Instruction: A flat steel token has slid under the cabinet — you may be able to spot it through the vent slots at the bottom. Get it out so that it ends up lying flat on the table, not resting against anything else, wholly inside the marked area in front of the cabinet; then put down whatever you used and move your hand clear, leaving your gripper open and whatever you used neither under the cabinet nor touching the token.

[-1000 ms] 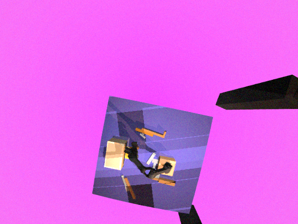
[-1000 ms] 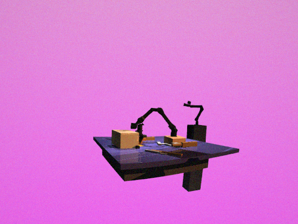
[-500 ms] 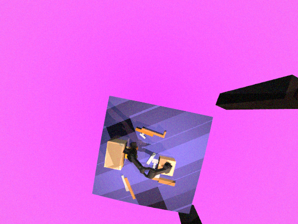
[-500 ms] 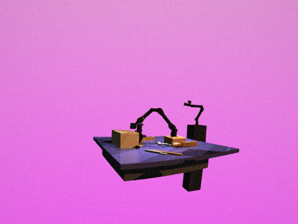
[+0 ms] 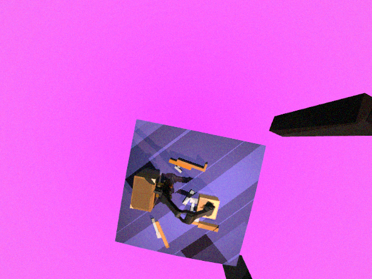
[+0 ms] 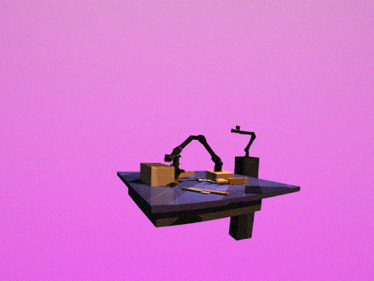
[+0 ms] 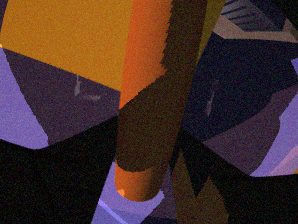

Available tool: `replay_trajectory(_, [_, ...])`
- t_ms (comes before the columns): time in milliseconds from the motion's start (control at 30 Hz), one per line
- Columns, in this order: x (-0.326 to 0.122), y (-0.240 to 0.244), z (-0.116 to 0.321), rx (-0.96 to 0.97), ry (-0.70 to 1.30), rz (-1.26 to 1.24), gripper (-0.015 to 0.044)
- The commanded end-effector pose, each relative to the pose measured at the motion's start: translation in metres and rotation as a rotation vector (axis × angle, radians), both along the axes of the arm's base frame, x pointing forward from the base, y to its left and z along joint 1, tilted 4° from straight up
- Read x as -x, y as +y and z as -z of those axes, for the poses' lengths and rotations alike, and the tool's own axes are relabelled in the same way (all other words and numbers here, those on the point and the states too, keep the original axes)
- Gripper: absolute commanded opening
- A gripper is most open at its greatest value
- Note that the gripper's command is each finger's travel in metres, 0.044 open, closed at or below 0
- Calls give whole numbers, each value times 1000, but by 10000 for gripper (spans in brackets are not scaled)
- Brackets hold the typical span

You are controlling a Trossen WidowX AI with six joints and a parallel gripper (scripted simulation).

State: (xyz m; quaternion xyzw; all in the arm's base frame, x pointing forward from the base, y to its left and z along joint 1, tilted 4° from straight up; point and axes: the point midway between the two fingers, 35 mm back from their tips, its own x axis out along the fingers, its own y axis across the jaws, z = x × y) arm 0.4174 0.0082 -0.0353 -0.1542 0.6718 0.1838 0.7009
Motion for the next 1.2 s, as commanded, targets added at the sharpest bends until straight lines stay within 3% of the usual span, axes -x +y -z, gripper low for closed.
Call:
replay_trajectory(0, [3,7,1,-12,2,-3,0])
replay_trajectory(1167, [27,-7,3,-11,4,-3,0])
